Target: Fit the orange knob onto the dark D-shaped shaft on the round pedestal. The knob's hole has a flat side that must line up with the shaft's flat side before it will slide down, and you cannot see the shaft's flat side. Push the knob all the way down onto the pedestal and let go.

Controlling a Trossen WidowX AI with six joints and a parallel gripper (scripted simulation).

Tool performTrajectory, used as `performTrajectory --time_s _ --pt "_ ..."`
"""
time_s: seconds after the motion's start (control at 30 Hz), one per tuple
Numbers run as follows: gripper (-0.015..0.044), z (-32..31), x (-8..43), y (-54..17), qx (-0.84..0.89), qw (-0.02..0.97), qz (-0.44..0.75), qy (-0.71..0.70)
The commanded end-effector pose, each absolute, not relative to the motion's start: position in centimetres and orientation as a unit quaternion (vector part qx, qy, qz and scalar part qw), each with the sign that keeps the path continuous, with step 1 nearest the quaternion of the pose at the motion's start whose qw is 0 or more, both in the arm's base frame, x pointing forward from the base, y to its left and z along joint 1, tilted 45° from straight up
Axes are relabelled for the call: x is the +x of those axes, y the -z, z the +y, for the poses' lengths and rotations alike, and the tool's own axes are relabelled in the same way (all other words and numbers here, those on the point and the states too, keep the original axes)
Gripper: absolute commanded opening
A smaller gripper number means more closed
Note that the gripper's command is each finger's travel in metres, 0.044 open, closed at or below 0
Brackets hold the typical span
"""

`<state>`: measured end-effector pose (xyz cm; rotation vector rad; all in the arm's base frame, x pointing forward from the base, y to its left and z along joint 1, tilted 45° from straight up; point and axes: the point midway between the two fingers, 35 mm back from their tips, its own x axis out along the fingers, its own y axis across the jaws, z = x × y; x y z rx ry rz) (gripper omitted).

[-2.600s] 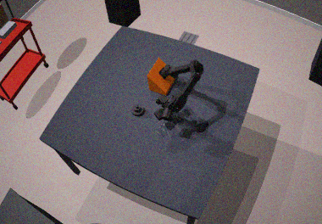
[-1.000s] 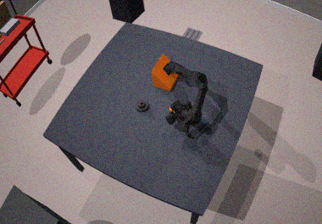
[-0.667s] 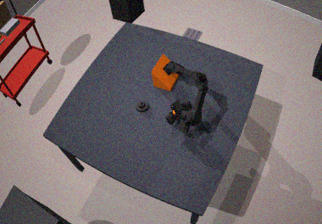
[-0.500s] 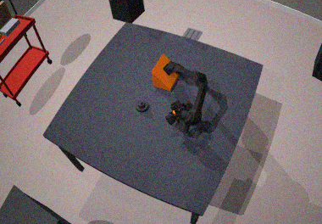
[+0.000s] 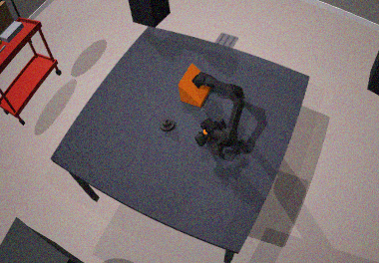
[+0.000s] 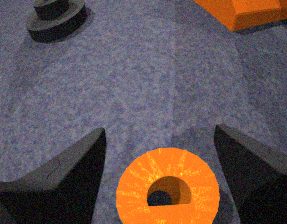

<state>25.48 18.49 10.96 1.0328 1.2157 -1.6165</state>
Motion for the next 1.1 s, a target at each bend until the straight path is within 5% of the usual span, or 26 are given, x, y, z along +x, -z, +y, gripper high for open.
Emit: performTrajectory --time_s 0.0,0.1,0.33,0.7,1.07 --pt "0.0365 18.5 25.5 -10.9 0.412 0.422 0.486 0.646" --pt "0.044 18.5 25.5 -10.9 0.412 0.422 0.486 0.646" --pt "0.044 18.4 25.5 -11.0 0.415 0.416 0.489 0.644" --pt "0.044 12.4 26.6 -17.6 0.644 0.16 0.618 0.422" --pt "0.044 12.0 26.6 -18.2 0.658 0.156 0.622 0.394"
